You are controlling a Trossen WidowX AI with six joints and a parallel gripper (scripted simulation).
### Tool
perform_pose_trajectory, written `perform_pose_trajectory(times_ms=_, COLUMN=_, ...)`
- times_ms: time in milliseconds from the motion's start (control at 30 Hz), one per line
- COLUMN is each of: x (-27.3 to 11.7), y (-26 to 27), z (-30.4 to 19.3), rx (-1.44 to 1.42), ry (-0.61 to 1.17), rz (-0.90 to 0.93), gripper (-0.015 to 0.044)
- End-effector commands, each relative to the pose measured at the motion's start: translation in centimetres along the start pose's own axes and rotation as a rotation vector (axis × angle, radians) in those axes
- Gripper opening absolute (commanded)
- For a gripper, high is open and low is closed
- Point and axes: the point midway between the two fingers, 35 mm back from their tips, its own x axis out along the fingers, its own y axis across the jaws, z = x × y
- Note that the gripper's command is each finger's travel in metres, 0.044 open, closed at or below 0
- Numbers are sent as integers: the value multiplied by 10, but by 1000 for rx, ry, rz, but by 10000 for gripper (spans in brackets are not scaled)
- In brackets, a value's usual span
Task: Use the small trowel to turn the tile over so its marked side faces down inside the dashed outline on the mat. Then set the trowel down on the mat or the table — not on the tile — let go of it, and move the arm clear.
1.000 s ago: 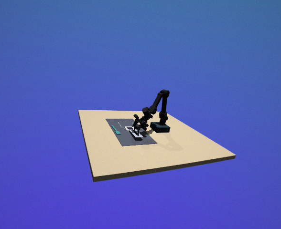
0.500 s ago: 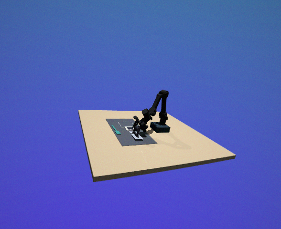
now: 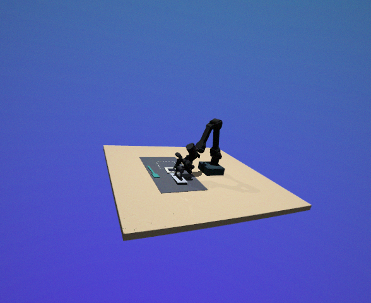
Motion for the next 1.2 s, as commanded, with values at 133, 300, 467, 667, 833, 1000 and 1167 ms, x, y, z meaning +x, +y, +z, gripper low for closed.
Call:
perform_pose_trajectory(times_ms=133, x=-1, y=-2, z=-17, rx=5, ry=8, rz=-4, gripper=0)
perform_pose_trajectory(times_ms=300, x=-2, y=-3, z=-25, rx=4, ry=8, rz=-5, gripper=0)
perform_pose_trajectory(times_ms=467, x=-3, y=-3, z=-32, rx=3, ry=8, rz=-6, gripper=0)
perform_pose_trajectory(times_ms=667, x=-4, y=-4, z=-30, rx=-16, ry=25, rz=-6, gripper=0)
perform_pose_trajectory(times_ms=833, x=-13, y=-14, z=-27, rx=-73, ry=72, rz=-6, gripper=0)
perform_pose_trajectory(times_ms=1000, x=-19, y=-22, z=-30, rx=-76, ry=75, rz=-6, gripper=0)
perform_pose_trajectory(times_ms=1167, x=-27, y=-32, z=-39, rx=-77, ry=76, rz=-6, gripper=0)
